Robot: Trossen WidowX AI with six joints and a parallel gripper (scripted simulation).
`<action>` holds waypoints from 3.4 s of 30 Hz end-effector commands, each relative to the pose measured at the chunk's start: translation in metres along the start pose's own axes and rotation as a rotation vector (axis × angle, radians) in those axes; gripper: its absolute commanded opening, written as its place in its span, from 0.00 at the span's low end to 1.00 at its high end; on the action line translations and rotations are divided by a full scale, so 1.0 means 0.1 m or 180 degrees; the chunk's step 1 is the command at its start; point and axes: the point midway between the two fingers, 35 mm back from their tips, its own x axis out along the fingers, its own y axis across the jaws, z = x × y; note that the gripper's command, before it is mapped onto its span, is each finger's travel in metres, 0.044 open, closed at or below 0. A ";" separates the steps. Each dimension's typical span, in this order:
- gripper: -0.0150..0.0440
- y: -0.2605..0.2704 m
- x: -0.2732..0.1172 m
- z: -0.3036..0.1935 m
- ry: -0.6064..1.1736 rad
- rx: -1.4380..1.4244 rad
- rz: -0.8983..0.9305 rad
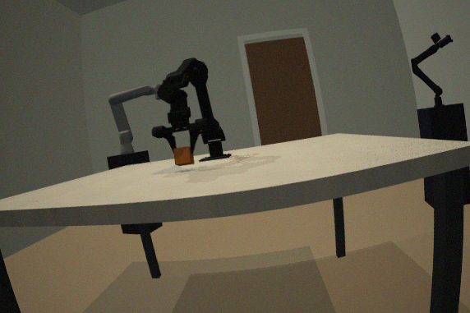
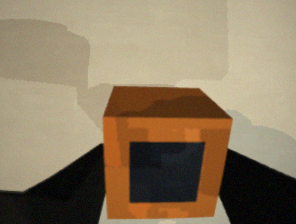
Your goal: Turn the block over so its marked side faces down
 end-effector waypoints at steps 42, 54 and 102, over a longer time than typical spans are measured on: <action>0.25 -0.01 0.28 -0.01 -0.1939 -0.0010 0.0013; 0.25 0.00 0.29 -0.12 -0.2572 -0.0029 0.0012; 1.00 0.01 0.25 -0.14 -0.2748 -0.0033 0.0012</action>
